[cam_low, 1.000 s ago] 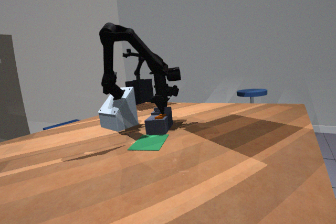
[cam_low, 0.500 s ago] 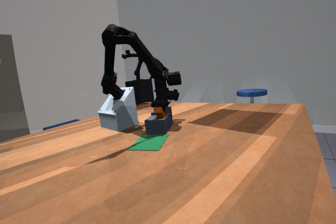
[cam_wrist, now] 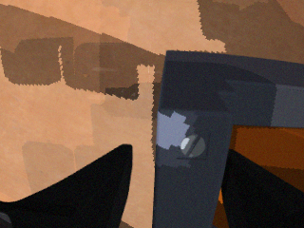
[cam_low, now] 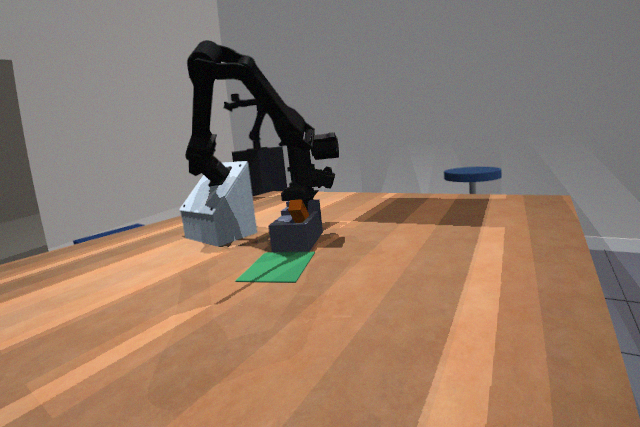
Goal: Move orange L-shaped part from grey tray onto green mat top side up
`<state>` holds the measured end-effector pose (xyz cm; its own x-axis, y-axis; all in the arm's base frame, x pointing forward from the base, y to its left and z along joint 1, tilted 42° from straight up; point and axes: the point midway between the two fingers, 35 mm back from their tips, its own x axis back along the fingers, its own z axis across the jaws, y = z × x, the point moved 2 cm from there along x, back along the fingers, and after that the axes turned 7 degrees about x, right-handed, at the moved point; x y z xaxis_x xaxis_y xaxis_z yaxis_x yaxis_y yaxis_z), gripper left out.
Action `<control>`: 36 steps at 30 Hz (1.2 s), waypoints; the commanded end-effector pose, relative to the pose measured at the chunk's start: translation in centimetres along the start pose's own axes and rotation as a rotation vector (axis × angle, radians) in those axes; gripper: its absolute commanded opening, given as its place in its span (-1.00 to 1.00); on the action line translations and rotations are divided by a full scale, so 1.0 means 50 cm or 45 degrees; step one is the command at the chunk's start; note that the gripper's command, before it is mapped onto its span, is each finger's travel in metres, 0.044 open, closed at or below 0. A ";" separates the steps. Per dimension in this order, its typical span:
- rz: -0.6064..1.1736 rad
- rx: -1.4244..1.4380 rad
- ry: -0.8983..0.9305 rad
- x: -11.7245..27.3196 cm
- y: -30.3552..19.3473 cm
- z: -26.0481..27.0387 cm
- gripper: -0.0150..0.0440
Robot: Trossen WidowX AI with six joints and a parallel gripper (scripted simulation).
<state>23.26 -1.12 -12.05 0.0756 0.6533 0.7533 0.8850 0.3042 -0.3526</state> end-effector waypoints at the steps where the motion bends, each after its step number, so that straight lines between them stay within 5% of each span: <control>1: 0.000 0.000 0.000 0.000 0.000 0.000 0.12; 16: 0.009 0.001 -0.011 0.030 0.001 0.019 0.12; 25: 0.007 0.001 -0.008 0.218 -0.001 -0.001 0.12; 36: 0.007 0.001 -0.008 0.218 -0.001 -0.001 0.12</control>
<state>23.97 5.71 -4.01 0.0798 0.6633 0.7441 0.8816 0.3014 -0.3633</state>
